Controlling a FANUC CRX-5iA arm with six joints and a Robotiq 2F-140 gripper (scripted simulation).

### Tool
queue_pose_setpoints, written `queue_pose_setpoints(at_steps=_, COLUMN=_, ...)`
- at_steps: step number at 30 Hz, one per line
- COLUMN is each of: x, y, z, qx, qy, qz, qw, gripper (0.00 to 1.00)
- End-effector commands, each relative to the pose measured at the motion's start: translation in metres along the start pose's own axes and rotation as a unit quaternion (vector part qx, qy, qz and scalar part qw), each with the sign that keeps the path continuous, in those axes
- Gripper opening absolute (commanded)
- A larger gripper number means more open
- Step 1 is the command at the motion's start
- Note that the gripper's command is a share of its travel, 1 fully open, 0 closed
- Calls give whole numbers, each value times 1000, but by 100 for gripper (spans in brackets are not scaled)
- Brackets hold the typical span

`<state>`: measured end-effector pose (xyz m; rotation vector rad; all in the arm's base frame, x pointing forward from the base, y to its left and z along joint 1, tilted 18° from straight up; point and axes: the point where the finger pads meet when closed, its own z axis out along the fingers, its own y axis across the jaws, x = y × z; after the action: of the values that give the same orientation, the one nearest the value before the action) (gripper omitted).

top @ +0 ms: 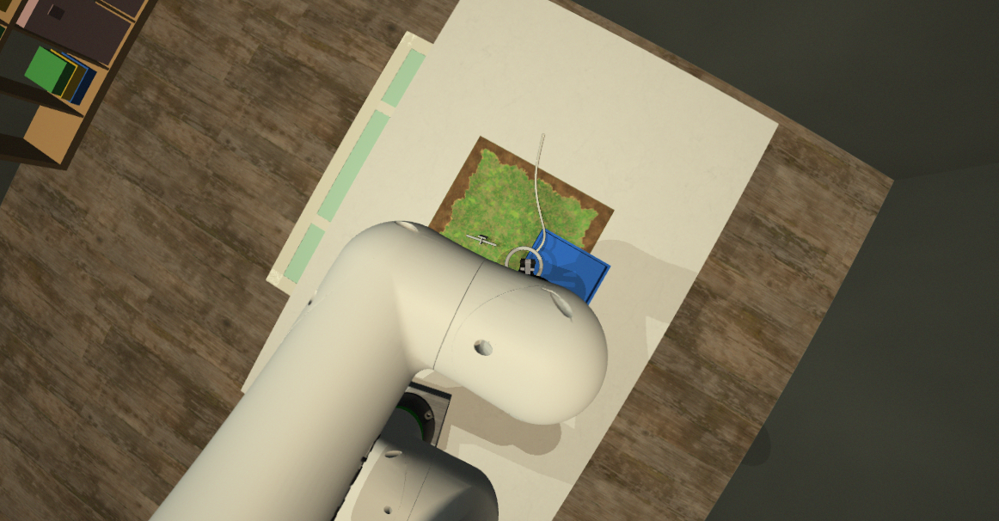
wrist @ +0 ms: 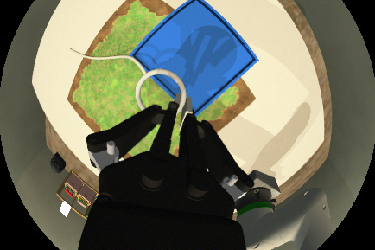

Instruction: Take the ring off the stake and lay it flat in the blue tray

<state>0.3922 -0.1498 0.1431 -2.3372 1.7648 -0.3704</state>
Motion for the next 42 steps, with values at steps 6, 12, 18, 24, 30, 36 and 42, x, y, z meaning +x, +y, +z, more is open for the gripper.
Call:
queue_pose_setpoints(at_steps=6, x=65, y=23, z=2, qx=1, qy=-8, qz=-2, qw=1000, gripper=10)
queue_pose_setpoints(at_steps=12, x=89, y=33, z=2, qx=1, qy=-8, qz=-2, qw=1000, gripper=10)
queue_pose_setpoints(at_steps=18, x=91, y=34, z=2, qx=1, qy=-8, qz=-2, qw=1000, gripper=10)
queue_pose_setpoints(at_steps=24, x=91, y=34, z=2, qx=1, qy=-8, qz=-2, qw=1000, gripper=10)
queue_pose_setpoints(at_steps=30, x=91, y=34, z=2, qx=1, qy=-8, qz=-2, qw=1000, gripper=10)
queue_pose_setpoints(at_steps=36, x=91, y=34, z=2, qx=1, qy=-8, qz=-2, qw=1000, gripper=10)
queue_pose_setpoints(at_steps=42, x=91, y=34, z=2, qx=1, qy=-8, qz=-2, qw=1000, gripper=10)
